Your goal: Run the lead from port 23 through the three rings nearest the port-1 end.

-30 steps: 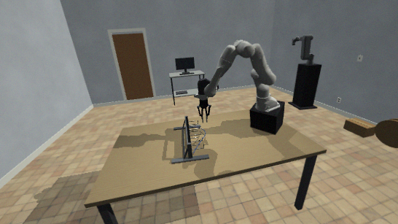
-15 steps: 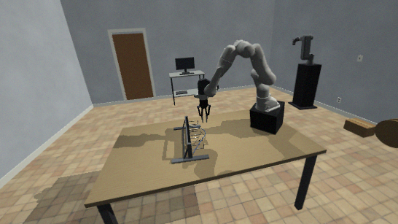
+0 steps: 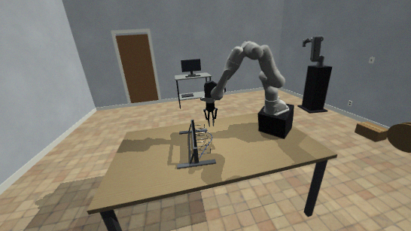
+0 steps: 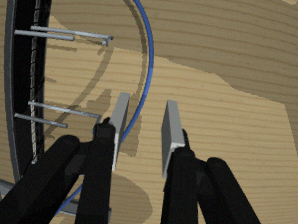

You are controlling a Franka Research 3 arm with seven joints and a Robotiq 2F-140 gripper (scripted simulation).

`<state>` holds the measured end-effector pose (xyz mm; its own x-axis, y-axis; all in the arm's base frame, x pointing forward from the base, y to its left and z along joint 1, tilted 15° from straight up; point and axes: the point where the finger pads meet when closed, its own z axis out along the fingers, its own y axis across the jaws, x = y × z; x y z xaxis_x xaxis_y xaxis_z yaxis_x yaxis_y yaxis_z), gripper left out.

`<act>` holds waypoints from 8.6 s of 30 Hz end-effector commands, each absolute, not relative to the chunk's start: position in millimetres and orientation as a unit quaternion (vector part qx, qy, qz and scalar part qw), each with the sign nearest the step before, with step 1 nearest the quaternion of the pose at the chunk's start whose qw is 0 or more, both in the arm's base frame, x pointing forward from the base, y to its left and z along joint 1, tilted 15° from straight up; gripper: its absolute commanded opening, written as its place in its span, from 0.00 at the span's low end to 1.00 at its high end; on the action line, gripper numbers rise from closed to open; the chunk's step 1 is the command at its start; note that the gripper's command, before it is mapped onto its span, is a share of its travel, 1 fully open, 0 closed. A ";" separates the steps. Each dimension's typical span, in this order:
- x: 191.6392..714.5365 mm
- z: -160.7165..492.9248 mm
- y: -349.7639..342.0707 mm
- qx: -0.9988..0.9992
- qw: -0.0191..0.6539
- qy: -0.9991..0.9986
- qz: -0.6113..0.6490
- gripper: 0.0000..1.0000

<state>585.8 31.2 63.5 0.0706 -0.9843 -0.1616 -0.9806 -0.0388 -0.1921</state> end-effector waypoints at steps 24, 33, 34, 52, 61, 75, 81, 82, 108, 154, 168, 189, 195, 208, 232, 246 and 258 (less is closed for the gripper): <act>595.1 14.5 39.1 -0.724 0.126 0.678 -0.009 0.20; 599.5 -8.4 43.1 -0.724 0.126 0.678 -0.009 0.20; 599.5 -8.4 43.1 -0.724 0.126 0.678 -0.009 0.20; 604.1 -32.3 47.2 -0.724 0.126 0.678 -0.009 0.20; 604.2 -33.1 47.4 -0.724 0.126 0.678 -0.009 0.20; 604.2 -33.1 47.4 -0.724 0.126 0.678 -0.009 0.20; 604.2 -33.1 47.4 -0.724 0.126 0.678 -0.009 0.20; 604.2 -33.1 47.4 -0.724 0.126 0.678 -0.009 0.20; 605.2 -33.0 46.6 -0.724 0.126 0.678 -0.009 0.20; 604.8 -33.1 46.4 -0.724 0.126 0.678 -0.009 0.20; 604.7 -33.2 46.3 -0.724 0.126 0.678 -0.009 0.20; 604.7 -33.2 46.3 -0.724 0.126 0.678 -0.009 0.20; 604.7 -33.2 46.3 -0.724 0.126 0.678 -0.009 0.20; 604.1 -33.2 46.7 -0.724 0.126 0.678 -0.009 0.20; 604.0 -33.2 46.7 -0.724 0.126 0.678 -0.009 0.20; 604.0 -33.2 46.7 -0.724 0.126 0.678 -0.009 0.20; 604.2 -34.2 46.8 -0.724 0.126 0.678 -0.009 0.20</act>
<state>604.6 47.6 -32.8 0.0749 -0.9843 -0.1600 -0.9801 -0.0431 -0.1937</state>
